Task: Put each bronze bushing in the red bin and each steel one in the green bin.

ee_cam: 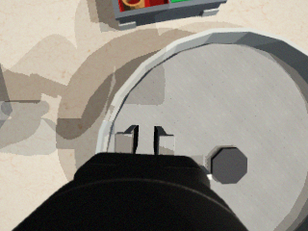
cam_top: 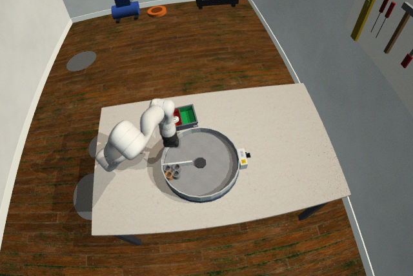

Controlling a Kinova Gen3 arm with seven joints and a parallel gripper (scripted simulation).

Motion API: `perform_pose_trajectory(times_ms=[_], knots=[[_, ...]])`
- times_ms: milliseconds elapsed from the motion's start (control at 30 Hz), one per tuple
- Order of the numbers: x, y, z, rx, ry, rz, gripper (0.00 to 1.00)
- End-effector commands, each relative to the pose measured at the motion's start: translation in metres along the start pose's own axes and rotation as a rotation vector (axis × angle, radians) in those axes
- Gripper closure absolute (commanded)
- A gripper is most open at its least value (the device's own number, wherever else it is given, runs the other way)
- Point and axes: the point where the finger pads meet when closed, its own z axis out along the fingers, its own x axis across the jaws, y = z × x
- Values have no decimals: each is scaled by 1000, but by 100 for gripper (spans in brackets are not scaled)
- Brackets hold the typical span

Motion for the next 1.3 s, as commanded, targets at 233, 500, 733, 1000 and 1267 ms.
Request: perform_pose_trajectory(times_ms=[233, 500, 733, 1000, 1267], knots=[[14, 56, -1, 21, 7, 11, 55], [19, 103, 2, 21, 6, 5, 55], [24, 138, 5, 21, 6, 0, 55], [24, 138, 5, 21, 6, 0, 55], [24, 138, 5, 20, 6, 0, 55]])
